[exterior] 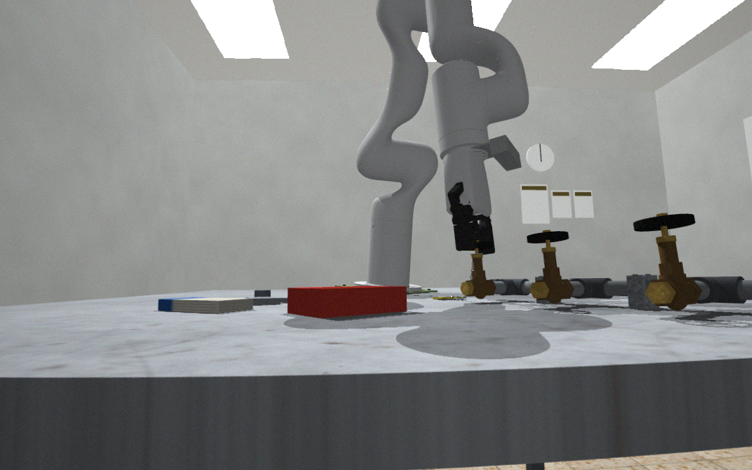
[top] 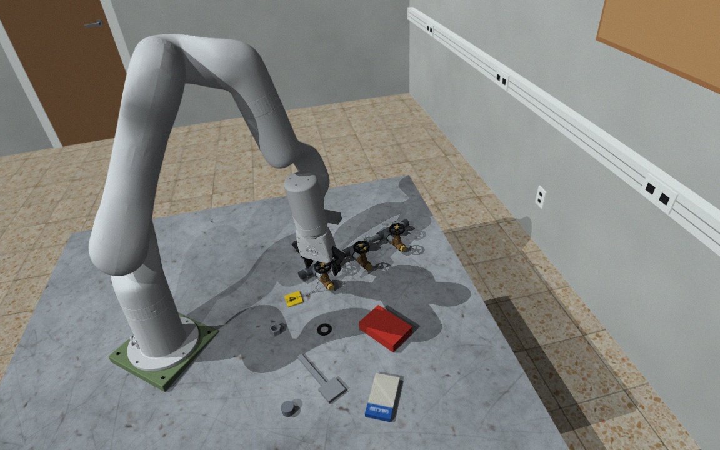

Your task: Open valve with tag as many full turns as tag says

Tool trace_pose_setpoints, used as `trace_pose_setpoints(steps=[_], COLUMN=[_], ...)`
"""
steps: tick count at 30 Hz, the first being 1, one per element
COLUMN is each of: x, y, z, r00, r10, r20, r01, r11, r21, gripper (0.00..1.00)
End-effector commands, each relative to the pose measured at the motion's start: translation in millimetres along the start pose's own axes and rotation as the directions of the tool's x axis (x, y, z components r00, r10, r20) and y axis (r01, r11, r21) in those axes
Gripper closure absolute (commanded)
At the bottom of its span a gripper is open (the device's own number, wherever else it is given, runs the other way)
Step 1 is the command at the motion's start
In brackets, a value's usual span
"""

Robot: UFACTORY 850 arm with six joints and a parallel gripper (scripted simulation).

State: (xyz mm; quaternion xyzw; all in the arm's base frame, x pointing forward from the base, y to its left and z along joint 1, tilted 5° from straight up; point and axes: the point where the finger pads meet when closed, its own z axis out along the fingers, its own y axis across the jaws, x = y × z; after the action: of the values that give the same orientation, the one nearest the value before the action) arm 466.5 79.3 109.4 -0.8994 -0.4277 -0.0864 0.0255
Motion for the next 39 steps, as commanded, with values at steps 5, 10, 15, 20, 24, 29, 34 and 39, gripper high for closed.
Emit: trace_pose_setpoints(steps=[5,10,15,20,24,29,34,39], x=[0.8,0.8,0.8,0.8,0.8,0.8,0.8,0.8], y=[0.5,0.5,0.5,0.5,0.5,0.5,0.5,0.5], z=[-0.6,-0.6,-0.6,-0.6,-0.6,-0.6,-0.6,-0.6], r00=[0.908,0.800,0.652,0.476,0.338,0.127,-0.088,-0.280], r10=[0.419,0.600,0.758,0.879,0.941,0.991,0.995,0.959], r20=[0.006,-0.009,-0.021,-0.028,-0.034,-0.037,-0.037,-0.034], r01=[-0.419,-0.600,-0.758,-0.879,-0.941,-0.991,-0.996,-0.959], r11=[0.908,0.800,0.653,0.477,0.339,0.128,-0.086,-0.279], r21=[-0.012,-0.007,0.001,0.009,0.018,0.029,0.039,0.043], gripper=[0.00,0.00,0.00,0.00,0.00,0.00,0.00,0.00])
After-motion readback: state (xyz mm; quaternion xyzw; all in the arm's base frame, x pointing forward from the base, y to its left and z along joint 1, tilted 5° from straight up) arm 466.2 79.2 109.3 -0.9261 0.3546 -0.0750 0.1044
